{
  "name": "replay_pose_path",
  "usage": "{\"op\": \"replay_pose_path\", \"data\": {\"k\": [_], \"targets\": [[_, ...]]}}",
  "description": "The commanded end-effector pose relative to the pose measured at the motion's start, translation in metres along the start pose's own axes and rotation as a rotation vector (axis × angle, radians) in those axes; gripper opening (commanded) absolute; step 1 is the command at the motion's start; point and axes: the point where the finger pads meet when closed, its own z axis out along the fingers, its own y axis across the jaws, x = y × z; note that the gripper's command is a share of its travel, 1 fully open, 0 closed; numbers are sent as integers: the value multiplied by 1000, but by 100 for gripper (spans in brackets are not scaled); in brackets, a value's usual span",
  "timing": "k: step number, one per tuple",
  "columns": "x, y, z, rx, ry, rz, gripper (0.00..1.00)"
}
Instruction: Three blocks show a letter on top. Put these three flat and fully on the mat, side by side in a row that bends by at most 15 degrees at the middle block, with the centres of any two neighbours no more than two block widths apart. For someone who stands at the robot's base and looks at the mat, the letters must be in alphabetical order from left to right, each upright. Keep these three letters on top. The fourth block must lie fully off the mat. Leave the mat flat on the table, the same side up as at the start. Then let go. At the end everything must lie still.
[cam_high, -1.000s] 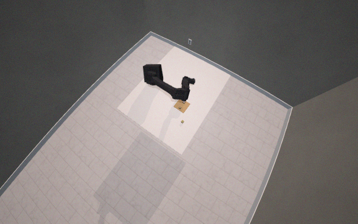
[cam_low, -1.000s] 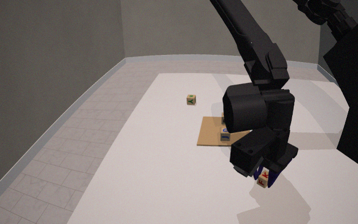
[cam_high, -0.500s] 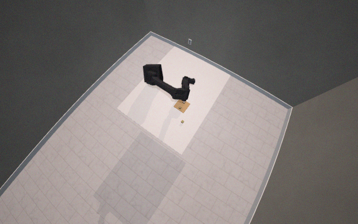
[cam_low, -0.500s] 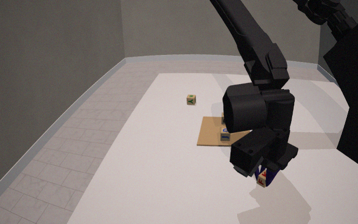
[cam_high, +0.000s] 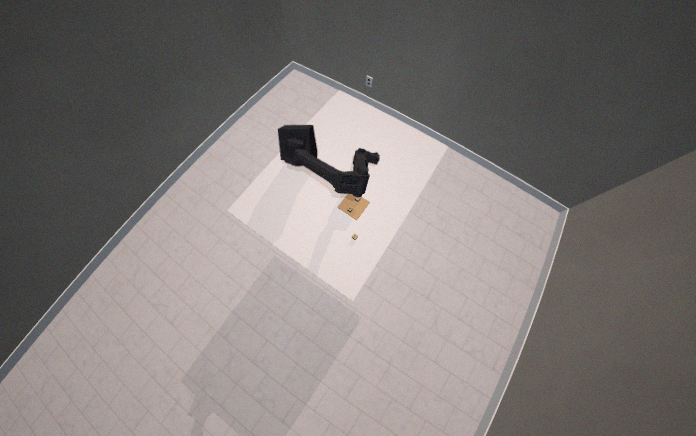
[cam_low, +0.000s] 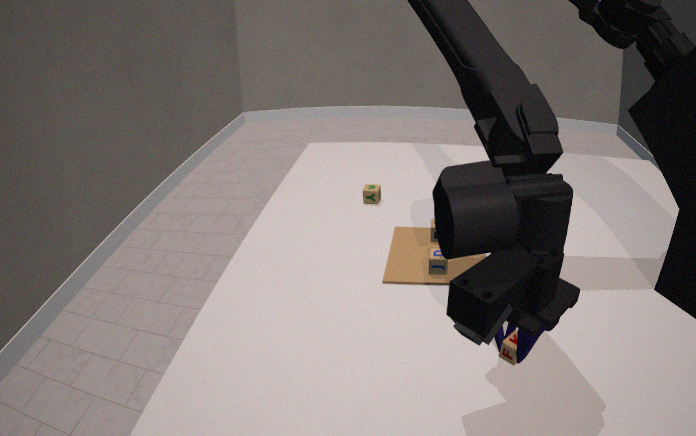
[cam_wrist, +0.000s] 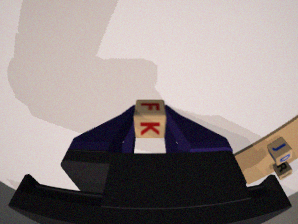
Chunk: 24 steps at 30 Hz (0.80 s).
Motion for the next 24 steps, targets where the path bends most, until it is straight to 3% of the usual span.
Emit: {"op": "replay_pose_path", "data": {"k": [1, 11, 13, 17, 24], "targets": [[2, 5, 2, -8, 5, -22, 20], [2, 7, -1, -9, 4, -26, 20], [-6, 1, -15, 3, -22, -9, 20], [-5, 1, -34, 6, -21, -8, 20], [-15, -3, -87, 9, -34, 8, 20]]}}
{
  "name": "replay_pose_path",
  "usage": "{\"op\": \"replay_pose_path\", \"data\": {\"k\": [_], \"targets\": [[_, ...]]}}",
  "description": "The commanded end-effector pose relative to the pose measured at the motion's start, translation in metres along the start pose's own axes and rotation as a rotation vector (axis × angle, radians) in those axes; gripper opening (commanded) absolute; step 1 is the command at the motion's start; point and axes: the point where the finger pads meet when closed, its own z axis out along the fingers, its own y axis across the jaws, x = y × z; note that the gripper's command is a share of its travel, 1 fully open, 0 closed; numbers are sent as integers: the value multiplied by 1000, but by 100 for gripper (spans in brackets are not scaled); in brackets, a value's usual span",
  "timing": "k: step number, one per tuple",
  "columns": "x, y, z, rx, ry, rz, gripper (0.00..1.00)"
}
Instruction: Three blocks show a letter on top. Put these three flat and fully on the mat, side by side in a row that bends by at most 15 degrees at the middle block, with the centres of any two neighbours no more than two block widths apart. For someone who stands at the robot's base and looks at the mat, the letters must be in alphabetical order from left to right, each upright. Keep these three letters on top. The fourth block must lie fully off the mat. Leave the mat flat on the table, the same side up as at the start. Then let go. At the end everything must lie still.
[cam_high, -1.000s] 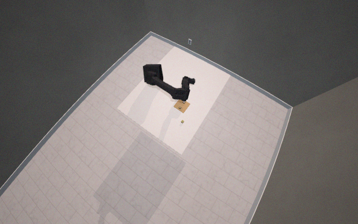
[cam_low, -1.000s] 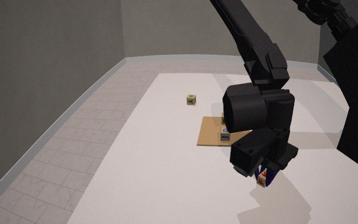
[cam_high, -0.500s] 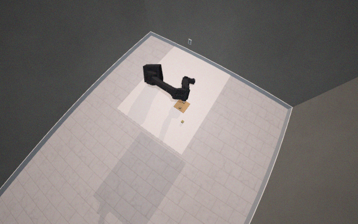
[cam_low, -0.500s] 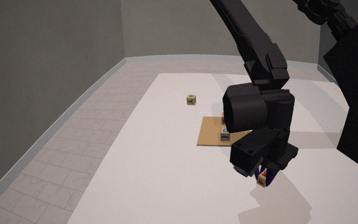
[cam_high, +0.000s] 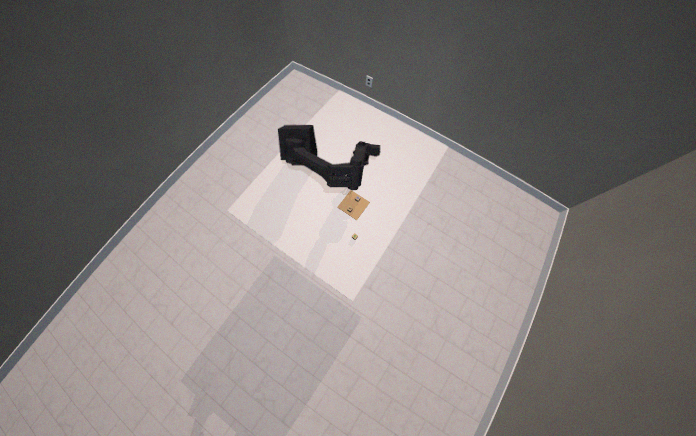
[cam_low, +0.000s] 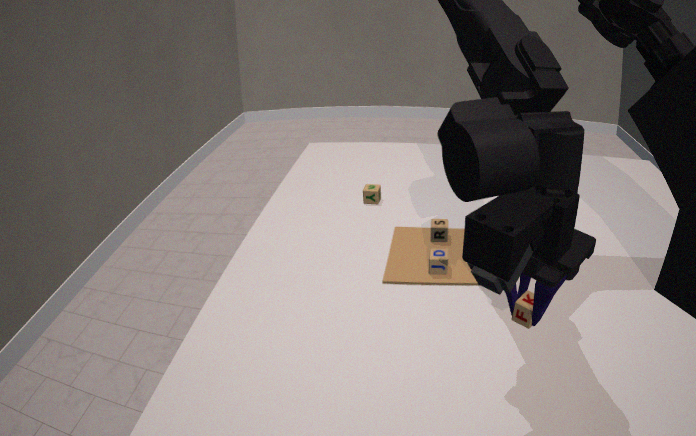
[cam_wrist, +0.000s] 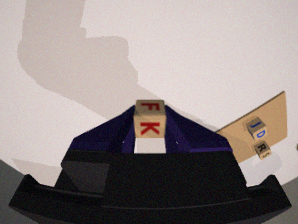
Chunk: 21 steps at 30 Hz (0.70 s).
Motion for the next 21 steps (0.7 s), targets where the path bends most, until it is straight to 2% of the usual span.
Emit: {"op": "replay_pose_path", "data": {"k": [1, 6, 8, 12, 21], "targets": [[-16, -8, -35, 11, -26, 63, 20], [-13, -9, -46, 8, -19, 69, 20], [-8, -1, -50, 5, -12, 46, 20], [-5, -4, -45, 1, 2, 57, 20], [-6, -9, -45, 1, -3, 73, 20]]}}
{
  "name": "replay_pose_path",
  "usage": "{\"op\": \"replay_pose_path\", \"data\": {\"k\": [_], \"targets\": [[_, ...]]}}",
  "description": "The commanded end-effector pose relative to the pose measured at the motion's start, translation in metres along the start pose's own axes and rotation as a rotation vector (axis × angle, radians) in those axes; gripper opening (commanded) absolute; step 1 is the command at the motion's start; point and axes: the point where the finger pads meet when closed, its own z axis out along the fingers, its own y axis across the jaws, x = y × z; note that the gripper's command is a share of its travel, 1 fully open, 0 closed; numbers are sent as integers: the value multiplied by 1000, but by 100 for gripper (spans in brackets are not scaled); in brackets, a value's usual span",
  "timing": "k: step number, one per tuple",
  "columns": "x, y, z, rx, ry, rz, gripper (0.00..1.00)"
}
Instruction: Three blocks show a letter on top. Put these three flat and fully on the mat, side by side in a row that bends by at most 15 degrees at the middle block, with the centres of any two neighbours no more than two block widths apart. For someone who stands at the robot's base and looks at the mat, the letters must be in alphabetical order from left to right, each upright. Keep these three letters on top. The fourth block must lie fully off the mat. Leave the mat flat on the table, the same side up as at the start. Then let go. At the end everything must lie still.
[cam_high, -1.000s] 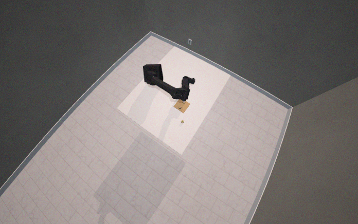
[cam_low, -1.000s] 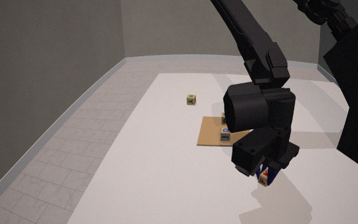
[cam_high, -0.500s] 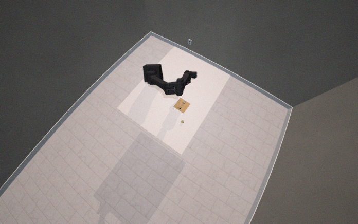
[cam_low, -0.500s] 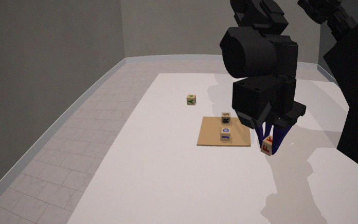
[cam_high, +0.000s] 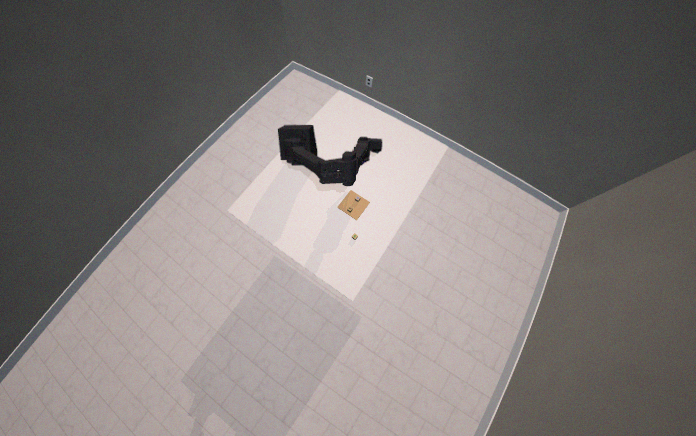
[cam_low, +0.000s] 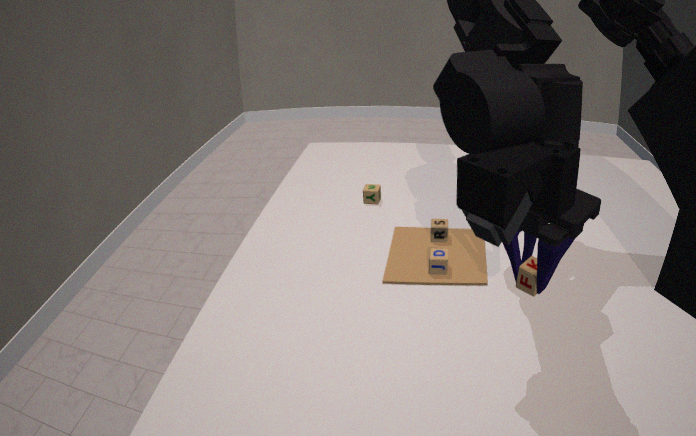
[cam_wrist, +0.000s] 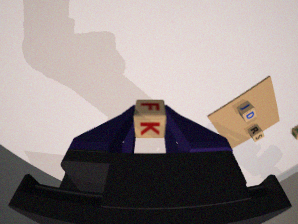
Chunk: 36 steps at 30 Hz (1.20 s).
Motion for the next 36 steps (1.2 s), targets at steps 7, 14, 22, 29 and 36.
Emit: {"op": "replay_pose_path", "data": {"k": [7, 14, 22, 29, 36], "targets": [[6, -47, -3, -14, -9, -111, 20], [39, -139, -4, -13, -20, -416, 20], [80, -199, -7, 8, -8, -621, 20], [94, -217, -8, 18, -5, -723, 20], [87, -209, -7, 11, -10, -747, 20]]}}
